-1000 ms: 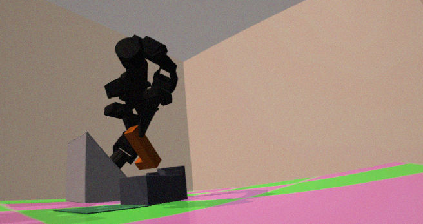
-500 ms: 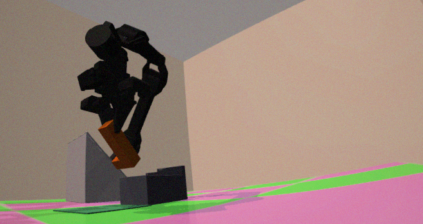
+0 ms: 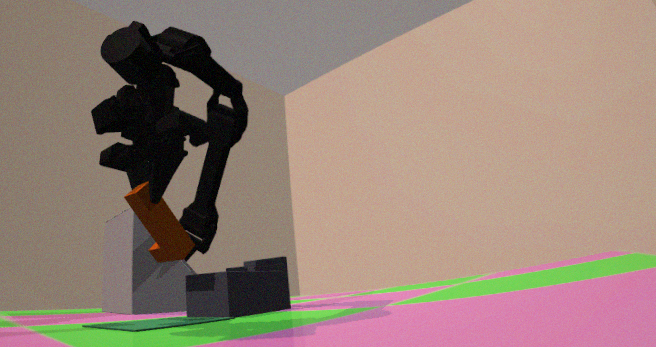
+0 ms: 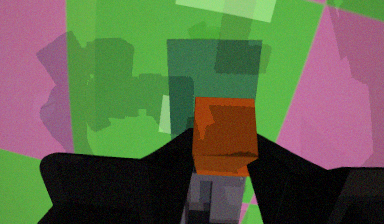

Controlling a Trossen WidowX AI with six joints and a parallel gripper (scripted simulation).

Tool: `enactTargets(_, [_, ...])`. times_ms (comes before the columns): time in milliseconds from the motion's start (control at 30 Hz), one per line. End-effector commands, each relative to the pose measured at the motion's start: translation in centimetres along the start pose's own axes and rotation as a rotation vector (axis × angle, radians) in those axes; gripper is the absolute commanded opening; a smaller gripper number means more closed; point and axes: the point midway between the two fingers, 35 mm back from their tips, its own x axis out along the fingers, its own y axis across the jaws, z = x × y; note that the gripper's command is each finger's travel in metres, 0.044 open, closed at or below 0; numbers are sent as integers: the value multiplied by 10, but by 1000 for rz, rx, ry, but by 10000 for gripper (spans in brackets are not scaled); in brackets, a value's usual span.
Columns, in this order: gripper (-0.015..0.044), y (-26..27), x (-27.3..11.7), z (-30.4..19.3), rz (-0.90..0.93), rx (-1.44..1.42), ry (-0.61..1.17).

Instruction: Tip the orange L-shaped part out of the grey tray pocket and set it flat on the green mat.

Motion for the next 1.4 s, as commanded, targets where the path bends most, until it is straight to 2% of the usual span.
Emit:
enactTargets(0, [0,0,1,2,-1,-8,-6])
enactTargets(1367, [0,1,66,2,0,-9,-4])
